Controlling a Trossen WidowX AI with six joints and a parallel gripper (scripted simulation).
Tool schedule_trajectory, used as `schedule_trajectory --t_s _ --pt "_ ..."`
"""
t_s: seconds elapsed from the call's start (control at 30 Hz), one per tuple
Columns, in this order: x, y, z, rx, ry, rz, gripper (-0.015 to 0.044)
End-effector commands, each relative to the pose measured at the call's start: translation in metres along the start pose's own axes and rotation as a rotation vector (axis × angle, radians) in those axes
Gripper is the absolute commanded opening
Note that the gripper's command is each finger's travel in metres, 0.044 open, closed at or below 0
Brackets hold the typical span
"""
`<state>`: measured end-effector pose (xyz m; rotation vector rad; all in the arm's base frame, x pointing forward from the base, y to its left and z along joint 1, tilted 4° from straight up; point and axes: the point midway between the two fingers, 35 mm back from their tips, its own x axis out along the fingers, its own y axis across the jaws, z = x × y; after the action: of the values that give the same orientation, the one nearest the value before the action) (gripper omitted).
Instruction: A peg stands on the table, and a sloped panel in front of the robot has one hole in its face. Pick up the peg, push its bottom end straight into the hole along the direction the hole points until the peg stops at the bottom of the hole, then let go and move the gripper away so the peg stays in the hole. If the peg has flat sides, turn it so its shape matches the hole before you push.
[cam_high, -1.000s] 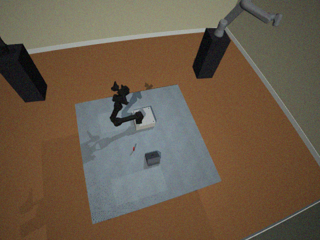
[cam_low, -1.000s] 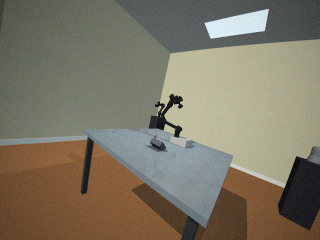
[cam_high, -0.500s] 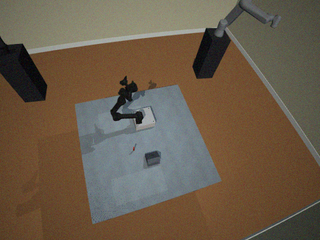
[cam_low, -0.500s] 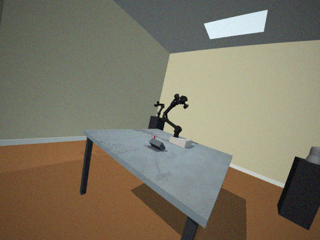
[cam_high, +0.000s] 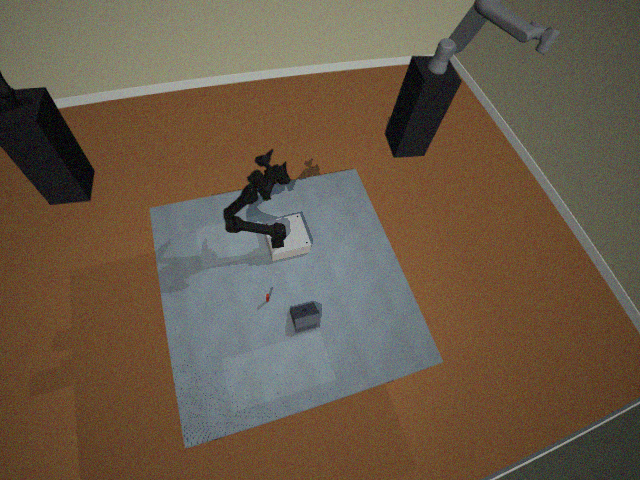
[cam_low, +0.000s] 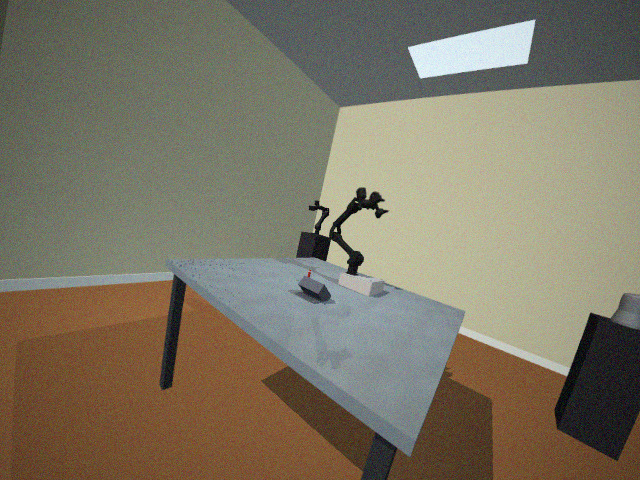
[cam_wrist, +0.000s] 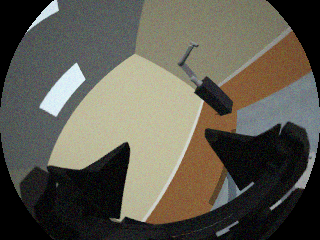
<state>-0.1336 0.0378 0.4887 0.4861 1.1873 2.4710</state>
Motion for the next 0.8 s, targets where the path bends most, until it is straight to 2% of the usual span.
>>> schedule_trajectory --t_s 0.0,0.4,0.77 --pt "0.006 -0.019 0.020 -0.021 -0.064 -0.067 0.0440" --pt "0.009 -0.075 0.075 -0.064 -0.231 -0.273 0.0440" --pt "-0.009 -0.129 0.122 -0.075 -0.373 -0.476 0.0440"
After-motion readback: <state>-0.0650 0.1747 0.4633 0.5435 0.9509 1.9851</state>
